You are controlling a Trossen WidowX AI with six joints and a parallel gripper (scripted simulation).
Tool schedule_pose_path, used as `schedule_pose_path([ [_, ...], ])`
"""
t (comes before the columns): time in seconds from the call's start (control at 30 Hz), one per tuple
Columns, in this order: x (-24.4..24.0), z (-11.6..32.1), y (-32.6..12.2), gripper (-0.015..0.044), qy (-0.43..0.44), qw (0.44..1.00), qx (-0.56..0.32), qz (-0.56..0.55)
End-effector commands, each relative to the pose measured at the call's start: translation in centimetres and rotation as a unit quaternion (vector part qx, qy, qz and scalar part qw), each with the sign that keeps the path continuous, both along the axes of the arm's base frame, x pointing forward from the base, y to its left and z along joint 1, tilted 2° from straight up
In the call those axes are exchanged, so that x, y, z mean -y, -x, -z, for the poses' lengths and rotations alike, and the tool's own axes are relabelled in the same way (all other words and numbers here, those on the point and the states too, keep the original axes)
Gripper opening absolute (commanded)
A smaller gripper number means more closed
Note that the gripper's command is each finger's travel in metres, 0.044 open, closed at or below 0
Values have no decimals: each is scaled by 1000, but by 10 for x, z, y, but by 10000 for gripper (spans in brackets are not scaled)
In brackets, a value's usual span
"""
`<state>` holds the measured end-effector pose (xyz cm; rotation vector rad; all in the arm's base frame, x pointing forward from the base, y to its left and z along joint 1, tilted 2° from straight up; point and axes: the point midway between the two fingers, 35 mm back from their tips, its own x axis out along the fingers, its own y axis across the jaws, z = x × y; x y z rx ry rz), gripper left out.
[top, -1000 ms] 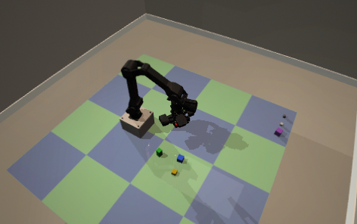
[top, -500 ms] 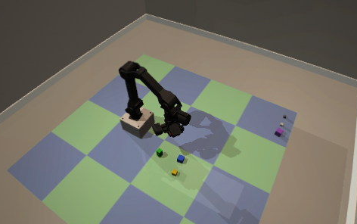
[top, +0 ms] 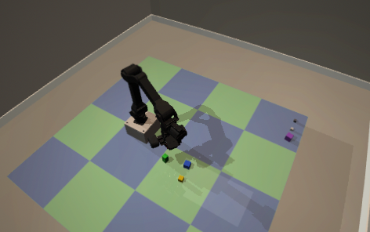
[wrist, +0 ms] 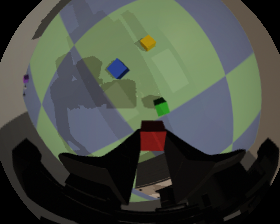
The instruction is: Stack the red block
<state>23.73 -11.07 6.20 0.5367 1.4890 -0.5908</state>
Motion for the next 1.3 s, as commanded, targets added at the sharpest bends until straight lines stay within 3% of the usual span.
schedule_pose_path([
  [0.0,14,-1,9,0,2,1000,1,1],
  [0.17,19,-1,12,0,3,1000,1,3],
  [0.83,23,68,14,0,3,1000,1,3],
  [1.27,23,68,14,0,3,1000,1,3],
])
